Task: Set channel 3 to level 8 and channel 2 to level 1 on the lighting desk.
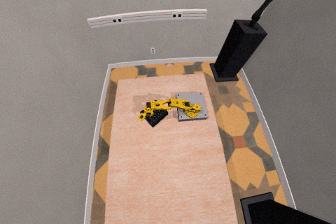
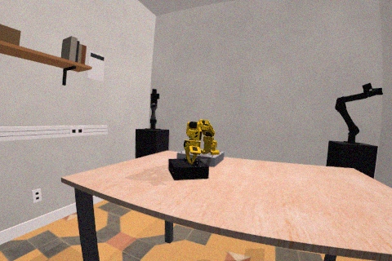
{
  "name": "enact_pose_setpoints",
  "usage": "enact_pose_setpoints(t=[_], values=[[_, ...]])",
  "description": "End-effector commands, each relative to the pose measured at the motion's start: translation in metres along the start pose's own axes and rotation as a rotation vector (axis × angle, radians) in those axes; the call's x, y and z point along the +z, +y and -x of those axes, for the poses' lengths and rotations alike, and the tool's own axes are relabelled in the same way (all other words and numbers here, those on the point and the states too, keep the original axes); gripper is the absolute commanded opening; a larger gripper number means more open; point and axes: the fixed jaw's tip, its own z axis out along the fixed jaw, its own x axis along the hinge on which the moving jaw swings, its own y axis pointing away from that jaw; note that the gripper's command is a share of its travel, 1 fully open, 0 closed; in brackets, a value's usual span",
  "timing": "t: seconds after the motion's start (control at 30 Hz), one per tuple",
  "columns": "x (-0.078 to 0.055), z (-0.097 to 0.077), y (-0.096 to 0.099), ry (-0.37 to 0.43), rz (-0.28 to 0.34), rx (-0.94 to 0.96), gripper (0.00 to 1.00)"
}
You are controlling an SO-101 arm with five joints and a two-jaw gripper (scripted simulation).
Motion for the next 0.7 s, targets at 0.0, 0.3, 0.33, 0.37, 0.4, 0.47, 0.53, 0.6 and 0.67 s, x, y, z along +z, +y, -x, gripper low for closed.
enact_pose_setpoints(t=[0.0,0.3,0.33,0.37,0.4,0.47,0.53,0.6,0.67], values=[[0.0036,0.0035,0.0194,0.031,0.038,-0.047,0.00],[0.0035,0.0031,0.0213,0.038,0.042,-0.048,0.00],[0.0035,0.0031,0.0213,0.038,0.042,-0.048,0.00],[0.0035,0.0031,0.0213,0.038,0.042,-0.048,0.00],[0.0035,0.0030,0.0213,0.038,0.042,-0.048,0.00],[0.0034,0.0030,0.0215,0.039,0.043,-0.048,0.00],[0.0034,0.0029,0.0219,0.040,0.044,-0.048,0.00],[0.0033,0.0028,0.0226,0.042,0.045,-0.048,0.00],[0.0033,0.0027,0.0232,0.045,0.047,-0.048,0.00]])
